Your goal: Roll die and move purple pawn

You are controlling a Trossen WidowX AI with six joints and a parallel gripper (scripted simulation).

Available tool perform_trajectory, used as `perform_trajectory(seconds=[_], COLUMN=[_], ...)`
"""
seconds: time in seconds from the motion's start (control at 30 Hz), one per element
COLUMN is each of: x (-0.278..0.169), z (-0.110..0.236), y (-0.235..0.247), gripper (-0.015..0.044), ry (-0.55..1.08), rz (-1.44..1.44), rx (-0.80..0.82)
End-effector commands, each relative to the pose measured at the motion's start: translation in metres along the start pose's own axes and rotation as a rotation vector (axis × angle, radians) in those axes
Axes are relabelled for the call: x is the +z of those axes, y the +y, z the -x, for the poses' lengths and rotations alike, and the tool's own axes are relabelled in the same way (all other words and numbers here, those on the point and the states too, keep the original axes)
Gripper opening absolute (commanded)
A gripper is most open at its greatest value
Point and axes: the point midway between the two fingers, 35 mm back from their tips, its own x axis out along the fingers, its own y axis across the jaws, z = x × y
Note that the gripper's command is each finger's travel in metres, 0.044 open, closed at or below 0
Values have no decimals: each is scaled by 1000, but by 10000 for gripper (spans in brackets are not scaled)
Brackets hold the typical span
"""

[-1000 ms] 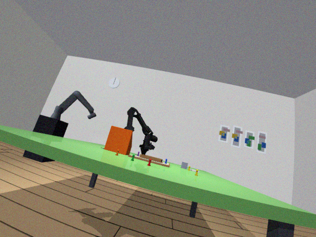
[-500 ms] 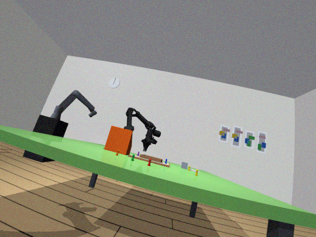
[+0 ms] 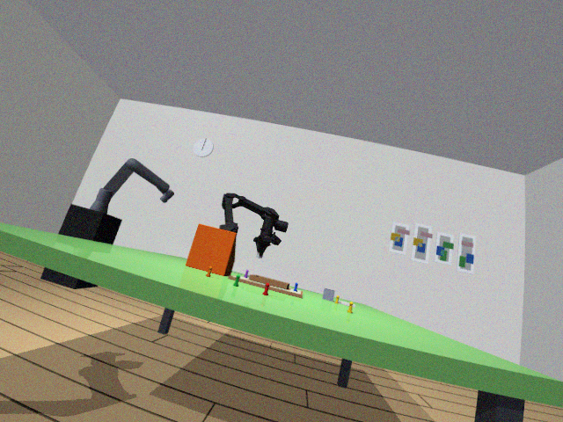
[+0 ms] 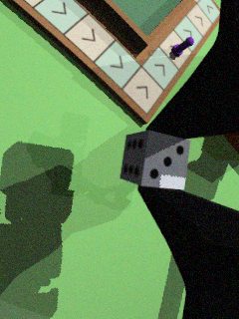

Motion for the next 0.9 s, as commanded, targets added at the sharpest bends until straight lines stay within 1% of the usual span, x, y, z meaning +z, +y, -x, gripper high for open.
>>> perform_trajectory(seconds=[0.0, 0.43, 0.87], x=[3, 23, 30], z=[3, -4, -12], y=[-3, -54, -109], gripper=[0, 0, 0], ry=[-8, -8, -14], rz=[-35, -476, -915], rx=[-1, -22, -32])
